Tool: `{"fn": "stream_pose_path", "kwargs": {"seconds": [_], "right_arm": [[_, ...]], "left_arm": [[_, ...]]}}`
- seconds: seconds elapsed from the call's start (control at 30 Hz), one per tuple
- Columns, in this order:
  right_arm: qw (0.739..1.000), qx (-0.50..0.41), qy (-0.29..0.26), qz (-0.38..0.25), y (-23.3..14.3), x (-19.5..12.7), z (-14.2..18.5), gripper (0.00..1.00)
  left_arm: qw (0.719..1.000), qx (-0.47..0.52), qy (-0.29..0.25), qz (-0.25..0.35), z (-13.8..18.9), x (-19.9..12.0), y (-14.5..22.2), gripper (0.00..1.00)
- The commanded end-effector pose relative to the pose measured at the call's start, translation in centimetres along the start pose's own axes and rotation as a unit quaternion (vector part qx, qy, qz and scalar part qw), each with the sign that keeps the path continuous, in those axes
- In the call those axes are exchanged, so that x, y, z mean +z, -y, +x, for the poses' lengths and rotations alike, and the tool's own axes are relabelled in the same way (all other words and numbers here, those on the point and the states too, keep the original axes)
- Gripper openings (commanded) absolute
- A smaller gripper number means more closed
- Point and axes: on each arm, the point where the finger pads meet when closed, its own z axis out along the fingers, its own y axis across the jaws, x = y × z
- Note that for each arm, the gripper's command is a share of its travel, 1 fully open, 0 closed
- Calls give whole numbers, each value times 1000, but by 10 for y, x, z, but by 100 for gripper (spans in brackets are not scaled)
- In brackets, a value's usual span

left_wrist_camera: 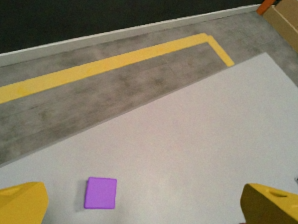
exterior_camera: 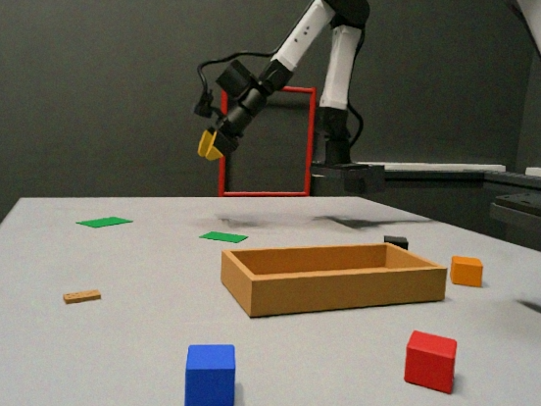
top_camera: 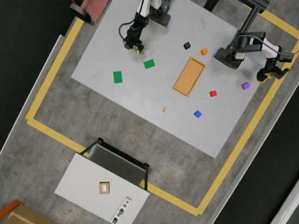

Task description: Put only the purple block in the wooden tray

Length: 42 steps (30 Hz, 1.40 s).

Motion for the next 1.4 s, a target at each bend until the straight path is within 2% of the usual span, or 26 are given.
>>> {"fn": "stream_pose_path", "kwargs": {"seconds": [0.0, 0.57, 0.77, 1.17, 1.37], "right_arm": [[1000, -1, 9, -1, -1, -2, -6, 100], [1000, -1, 9, -1, -1, -2, -6, 100], [999, -29, -8, -20, -12, -7, 10, 100], [988, -130, -51, -70, -54, -38, 63, 100], [969, -207, -67, -117, -96, -67, 101, 100]], "left_arm": [[1000, 5, 4, -2, -3, -1, 0, 100], [1000, 5, 4, -2, -3, -1, 0, 100], [1000, 20, -17, 9, 6, 5, 9, 100], [981, 134, -95, 104, 33, 34, 76, 100], [931, 253, -160, 209, 72, 43, 144, 100]]}}
